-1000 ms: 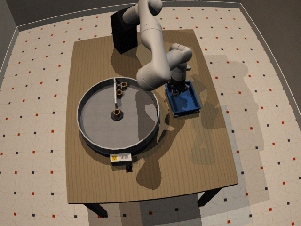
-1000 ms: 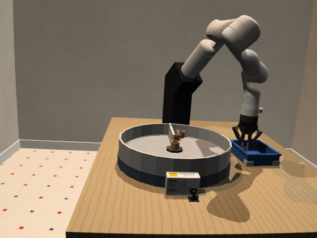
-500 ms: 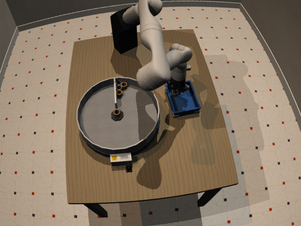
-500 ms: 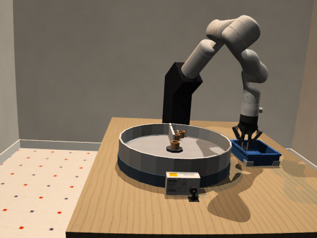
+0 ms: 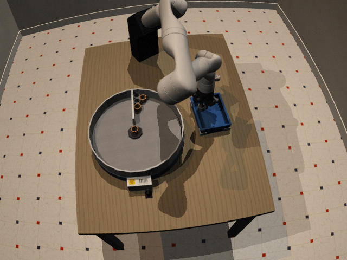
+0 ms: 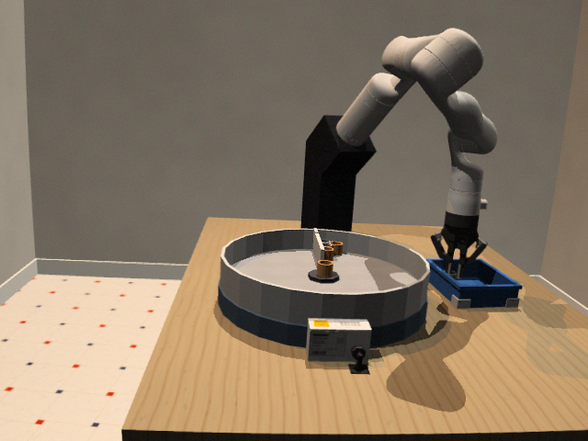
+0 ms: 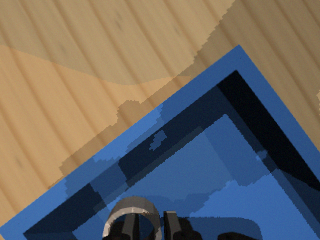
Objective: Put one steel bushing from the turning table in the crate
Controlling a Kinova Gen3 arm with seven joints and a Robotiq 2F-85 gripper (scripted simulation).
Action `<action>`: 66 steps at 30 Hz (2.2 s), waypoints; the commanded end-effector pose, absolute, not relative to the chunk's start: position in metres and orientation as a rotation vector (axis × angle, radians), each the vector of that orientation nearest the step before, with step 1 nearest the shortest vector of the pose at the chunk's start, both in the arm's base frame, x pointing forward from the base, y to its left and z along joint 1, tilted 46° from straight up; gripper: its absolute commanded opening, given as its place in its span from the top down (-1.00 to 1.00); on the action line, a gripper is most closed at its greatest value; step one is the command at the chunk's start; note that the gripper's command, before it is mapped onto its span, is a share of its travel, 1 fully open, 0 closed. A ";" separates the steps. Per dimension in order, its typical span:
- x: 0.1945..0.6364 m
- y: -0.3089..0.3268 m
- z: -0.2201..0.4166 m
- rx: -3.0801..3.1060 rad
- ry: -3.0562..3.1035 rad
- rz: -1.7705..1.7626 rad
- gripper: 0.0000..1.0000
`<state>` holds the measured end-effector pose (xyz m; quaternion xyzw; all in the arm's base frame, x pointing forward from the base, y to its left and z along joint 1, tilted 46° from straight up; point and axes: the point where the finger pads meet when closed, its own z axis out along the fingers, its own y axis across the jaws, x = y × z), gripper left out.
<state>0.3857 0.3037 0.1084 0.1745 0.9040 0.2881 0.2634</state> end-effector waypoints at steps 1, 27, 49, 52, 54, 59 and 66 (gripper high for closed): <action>0.386 0.304 0.109 0.471 2.444 0.779 0.69; 0.386 0.304 0.109 0.471 2.444 0.779 0.69; 0.383 0.302 0.112 0.471 2.444 0.779 0.69; 0.383 0.302 0.112 0.471 2.444 0.779 0.69; 0.383 0.302 0.112 0.471 2.444 0.779 0.69; 0.383 0.302 0.112 0.471 2.444 0.779 0.69; 0.380 0.300 0.116 0.471 2.444 0.779 0.69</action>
